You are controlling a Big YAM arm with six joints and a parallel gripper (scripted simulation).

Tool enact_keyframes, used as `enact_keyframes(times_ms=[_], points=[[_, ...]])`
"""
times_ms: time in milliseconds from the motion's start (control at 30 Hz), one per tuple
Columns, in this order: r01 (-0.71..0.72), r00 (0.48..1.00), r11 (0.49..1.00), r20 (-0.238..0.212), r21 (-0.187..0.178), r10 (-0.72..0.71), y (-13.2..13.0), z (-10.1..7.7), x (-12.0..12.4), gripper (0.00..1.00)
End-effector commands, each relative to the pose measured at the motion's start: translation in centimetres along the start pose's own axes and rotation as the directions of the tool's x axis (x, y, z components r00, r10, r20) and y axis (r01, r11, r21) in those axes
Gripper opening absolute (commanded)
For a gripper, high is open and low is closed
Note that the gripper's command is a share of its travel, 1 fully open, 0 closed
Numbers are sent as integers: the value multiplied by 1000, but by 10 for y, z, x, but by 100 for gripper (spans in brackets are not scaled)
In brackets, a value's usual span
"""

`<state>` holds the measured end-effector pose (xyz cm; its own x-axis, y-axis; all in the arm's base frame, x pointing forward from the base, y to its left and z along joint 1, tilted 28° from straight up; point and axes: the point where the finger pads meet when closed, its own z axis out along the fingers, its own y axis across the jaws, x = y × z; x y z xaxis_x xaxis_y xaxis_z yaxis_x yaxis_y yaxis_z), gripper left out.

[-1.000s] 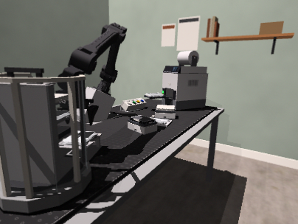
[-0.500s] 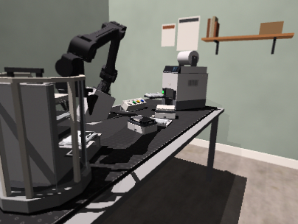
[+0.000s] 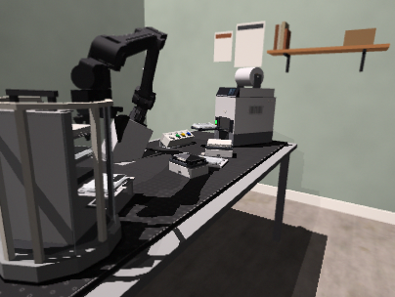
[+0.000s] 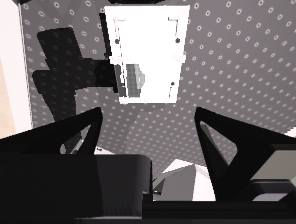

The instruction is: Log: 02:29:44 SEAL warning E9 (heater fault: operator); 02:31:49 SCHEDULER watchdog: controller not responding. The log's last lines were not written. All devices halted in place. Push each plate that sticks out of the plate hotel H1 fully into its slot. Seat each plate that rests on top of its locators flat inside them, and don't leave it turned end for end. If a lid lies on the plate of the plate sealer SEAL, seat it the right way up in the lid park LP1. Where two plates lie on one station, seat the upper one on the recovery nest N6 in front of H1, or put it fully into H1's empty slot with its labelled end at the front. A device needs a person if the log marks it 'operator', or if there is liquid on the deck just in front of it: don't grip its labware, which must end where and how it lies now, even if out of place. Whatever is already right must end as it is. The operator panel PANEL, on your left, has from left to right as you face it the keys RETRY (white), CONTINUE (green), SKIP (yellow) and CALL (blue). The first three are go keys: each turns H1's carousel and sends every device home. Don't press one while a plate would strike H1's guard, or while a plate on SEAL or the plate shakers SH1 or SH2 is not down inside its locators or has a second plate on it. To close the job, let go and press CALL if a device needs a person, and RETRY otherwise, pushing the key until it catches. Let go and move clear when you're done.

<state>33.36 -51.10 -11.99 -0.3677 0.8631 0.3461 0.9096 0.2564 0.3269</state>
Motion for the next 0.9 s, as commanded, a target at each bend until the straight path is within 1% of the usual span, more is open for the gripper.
enact_keyframes(times_ms=[0, 67, 567, 633, 867], points=[[27, 994, 1000, 102, -13, -26, 5, -68, -19, 100], [27, 994, 1000, 102, -13, -26, 5, -68, -19, 100], [27, 994, 1000, 103, -11, -26, 4, -109, -15, 100], [27, 994, 1000, 103, -11, -26, 4, -109, -15, 100], [27, 994, 1000, 103, -11, -26, 3, -127, -13, 100]])
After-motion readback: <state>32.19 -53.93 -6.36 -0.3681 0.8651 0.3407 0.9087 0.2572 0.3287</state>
